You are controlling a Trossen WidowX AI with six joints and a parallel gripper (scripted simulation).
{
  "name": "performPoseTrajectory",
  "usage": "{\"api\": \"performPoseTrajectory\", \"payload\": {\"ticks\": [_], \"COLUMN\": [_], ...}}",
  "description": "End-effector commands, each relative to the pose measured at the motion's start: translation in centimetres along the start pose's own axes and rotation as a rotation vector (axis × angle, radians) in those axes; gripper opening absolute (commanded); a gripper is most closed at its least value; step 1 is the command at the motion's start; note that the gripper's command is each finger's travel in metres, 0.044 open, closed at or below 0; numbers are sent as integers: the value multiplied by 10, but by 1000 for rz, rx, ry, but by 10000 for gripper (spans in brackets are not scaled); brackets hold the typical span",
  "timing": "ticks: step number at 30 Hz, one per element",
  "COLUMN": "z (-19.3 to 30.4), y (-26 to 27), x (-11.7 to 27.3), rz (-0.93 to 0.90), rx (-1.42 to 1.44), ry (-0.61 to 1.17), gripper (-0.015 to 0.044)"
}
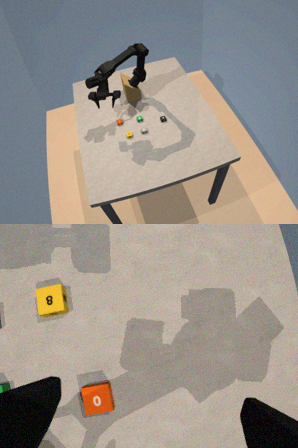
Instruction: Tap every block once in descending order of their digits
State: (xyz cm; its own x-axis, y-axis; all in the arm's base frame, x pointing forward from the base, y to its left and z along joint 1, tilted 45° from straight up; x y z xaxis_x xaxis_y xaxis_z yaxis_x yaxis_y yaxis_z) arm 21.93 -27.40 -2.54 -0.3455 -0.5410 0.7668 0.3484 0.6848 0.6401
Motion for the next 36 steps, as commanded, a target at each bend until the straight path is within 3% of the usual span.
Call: {"api": "performPoseTrajectory", "payload": {"ticks": [1,5,25,33,36], "z": [16,24,24,47,51], "y": [35,51,53,159,167], "x": [-37,-50,-50,-38,-37], "rz": [-52,-81,-81,-86,-87], "rx": [196,284,284,282,282], "ry": [238,337,337,338,339], "gripper": [400,400,400,400,400]}}
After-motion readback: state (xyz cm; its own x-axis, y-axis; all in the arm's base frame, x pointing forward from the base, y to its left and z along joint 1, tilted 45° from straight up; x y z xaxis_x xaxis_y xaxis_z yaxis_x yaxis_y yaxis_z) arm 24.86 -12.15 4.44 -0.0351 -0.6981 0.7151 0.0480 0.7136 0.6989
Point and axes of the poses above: the point midway between the two fingers, 35 mm back from their tips, its own x axis back along the fingers, its own y axis across the jaws, z = x × y, the point moved 5 cm from there along x, back along the fingers, and after that the axes turned 2 degrees about -x, right-handed, at the moved point
